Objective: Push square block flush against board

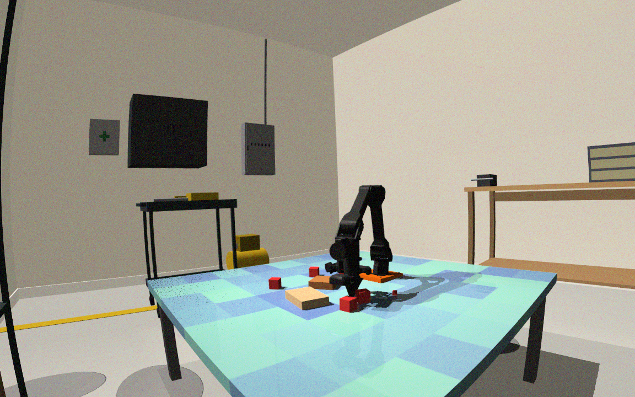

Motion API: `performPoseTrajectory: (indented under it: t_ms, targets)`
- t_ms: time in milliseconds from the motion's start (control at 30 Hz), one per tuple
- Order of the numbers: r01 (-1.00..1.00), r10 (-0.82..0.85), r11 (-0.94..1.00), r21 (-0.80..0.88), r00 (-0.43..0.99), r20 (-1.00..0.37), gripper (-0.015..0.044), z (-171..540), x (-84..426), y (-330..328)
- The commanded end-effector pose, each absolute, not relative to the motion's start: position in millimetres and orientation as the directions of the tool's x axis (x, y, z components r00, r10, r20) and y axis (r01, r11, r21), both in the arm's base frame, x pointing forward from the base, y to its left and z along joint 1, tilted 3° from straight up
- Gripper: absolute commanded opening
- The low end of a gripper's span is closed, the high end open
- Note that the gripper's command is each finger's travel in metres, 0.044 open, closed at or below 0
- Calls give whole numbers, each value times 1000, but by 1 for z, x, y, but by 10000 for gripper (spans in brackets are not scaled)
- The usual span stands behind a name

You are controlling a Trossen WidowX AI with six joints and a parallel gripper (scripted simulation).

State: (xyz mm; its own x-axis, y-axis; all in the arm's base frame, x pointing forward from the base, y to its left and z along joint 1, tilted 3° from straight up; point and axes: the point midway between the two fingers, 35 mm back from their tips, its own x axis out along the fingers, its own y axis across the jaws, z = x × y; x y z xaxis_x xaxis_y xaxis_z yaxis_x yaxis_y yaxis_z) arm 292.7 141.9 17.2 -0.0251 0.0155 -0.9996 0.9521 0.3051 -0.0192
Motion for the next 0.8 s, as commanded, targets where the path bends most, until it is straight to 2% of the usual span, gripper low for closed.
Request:
performPoseTrajectory:
  t_ms: [0,767]
  targets:
    - [954,20,300,-18,-26,-999,0,17,293,143]
    - [954,17,300,-18,-25,-1000,0,17,301,118]
